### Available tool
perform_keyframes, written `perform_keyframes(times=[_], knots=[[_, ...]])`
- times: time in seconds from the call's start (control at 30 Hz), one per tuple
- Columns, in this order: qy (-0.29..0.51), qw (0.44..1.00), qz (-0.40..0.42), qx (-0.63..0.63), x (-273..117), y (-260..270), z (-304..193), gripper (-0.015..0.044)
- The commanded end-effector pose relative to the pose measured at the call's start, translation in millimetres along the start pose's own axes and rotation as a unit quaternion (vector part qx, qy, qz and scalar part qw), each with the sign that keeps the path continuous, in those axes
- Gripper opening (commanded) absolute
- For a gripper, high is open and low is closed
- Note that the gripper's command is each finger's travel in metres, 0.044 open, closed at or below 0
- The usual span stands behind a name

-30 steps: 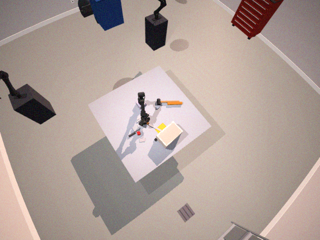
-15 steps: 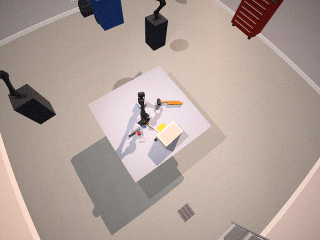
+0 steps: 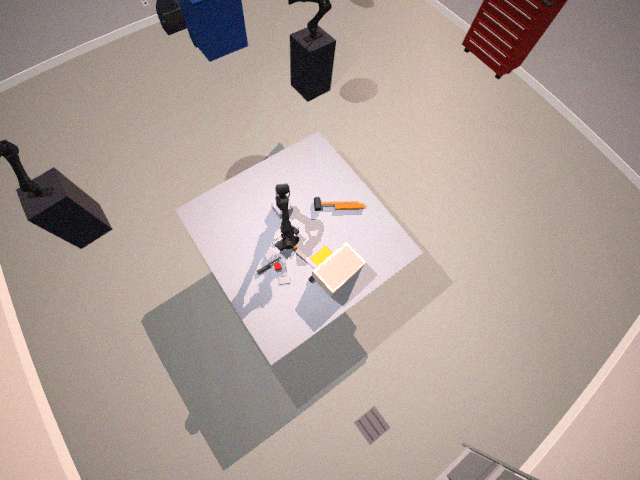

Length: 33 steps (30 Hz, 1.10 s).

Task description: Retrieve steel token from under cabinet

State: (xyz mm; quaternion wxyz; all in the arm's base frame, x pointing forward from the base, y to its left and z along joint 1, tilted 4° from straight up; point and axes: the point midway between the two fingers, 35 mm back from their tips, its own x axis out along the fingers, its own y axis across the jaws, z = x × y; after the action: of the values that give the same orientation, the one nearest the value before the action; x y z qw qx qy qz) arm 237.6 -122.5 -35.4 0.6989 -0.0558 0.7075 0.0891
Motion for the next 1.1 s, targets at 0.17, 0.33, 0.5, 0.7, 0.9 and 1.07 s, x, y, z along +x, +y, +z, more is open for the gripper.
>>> perform_keyframes(times=[0.17, 0.33, 0.5, 0.7, 0.9, 1.07], knots=[[0.0, 0.999, -0.001, 0.039, -0.6, -0.5, 0.0, 0.0], [0.0, 0.998, -0.001, 0.058, -0.6, -0.6, -0.1, 0.0], [-0.001, 0.997, -0.001, 0.078, -0.7, -0.6, -0.2, 0.0], [-0.001, 0.995, -0.001, 0.102, -0.7, -0.7, -0.2, 0.0], [-0.001, 0.992, -0.001, 0.125, -0.7, -0.8, -0.2, 0.0], [-0.001, 0.989, -0.001, 0.145, -0.7, -0.8, -0.3, 0.0]])
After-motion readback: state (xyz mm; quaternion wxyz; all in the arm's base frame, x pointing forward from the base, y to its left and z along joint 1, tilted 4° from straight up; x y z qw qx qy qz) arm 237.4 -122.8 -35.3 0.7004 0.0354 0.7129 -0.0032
